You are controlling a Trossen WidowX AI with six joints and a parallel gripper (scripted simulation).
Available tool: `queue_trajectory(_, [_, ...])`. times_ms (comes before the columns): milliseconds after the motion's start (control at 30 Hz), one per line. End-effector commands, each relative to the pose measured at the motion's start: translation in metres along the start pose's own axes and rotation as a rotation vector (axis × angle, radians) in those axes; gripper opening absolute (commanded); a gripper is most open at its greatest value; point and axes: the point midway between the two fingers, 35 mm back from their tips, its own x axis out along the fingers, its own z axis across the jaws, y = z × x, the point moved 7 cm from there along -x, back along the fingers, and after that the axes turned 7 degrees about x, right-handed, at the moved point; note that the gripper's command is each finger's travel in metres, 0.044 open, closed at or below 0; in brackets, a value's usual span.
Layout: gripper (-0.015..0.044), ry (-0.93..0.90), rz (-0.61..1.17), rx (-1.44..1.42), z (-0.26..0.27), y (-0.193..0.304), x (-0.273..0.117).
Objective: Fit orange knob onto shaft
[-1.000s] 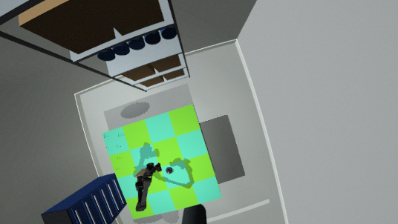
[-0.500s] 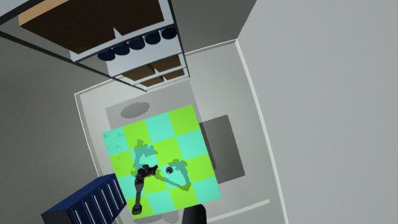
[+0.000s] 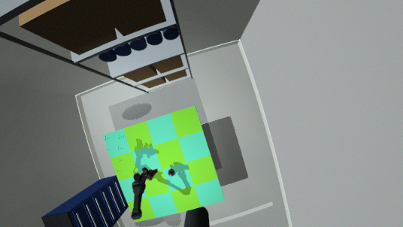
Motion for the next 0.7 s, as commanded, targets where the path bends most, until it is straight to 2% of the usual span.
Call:
queue_trajectory(0, [0.0000, 0.021, 0.000, 0.000, -0.001, 0.000, -0.002])
queue_trajectory(433, [0.0000, 0.128, -0.014, -0.001, 0.011, 0.001, -0.001])
queue_trajectory(667, [0.0000, 0.097, -0.013, 0.001, 0.009, 0.001, 0.000])
